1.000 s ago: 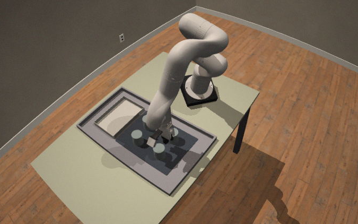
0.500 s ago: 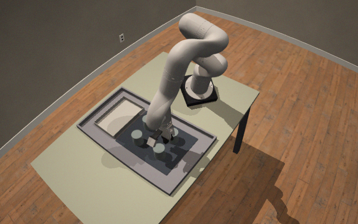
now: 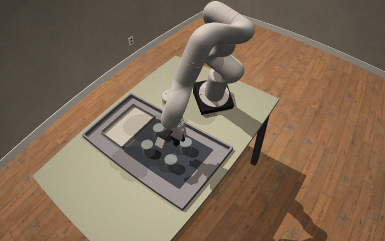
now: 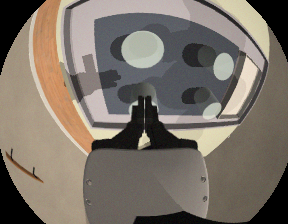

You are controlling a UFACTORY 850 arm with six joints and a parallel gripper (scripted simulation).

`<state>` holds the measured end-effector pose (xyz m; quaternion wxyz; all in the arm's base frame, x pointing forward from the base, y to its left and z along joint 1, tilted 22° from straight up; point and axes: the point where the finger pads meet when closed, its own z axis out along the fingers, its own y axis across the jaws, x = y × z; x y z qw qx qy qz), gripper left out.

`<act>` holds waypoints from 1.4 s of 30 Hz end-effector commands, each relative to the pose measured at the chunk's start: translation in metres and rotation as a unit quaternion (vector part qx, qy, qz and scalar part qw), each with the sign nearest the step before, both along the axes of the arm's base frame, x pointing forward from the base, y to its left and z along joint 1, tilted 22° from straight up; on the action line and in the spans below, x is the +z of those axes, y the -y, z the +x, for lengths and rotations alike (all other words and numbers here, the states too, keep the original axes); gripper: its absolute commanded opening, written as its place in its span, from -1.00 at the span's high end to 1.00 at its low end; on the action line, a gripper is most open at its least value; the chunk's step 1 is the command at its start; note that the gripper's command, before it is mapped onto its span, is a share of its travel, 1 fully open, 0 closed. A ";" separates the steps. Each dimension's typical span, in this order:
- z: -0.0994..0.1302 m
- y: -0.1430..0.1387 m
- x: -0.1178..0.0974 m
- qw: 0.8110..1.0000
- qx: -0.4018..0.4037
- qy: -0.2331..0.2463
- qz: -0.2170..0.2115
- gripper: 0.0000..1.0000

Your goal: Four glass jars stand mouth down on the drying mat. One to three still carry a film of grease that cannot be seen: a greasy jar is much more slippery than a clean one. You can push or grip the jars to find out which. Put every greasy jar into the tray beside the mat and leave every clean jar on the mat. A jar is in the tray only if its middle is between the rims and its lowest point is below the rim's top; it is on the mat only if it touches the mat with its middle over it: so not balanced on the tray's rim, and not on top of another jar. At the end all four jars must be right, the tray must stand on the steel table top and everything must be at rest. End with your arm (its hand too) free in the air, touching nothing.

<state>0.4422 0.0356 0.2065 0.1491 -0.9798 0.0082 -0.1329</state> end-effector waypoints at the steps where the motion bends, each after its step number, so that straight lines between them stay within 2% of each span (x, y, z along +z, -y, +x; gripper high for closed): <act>1: -0.001 0.028 -0.005 1.000 0.000 -0.009 -0.002 1.00; 5: -0.001 0.059 -0.015 1.000 0.000 -0.009 -0.002 1.00; 7: -0.001 0.059 -0.015 1.000 0.000 -0.009 -0.002 1.00; 22: 0.000 0.175 -0.051 1.000 0.000 -0.009 -0.002 1.00; 25: 0.000 0.183 -0.053 1.000 0.000 -0.009 -0.002 1.00; 39: 0.016 0.164 -0.115 1.000 0.000 -0.009 -0.002 1.00; 42: 0.017 0.163 -0.120 1.000 0.000 -0.009 -0.002 1.00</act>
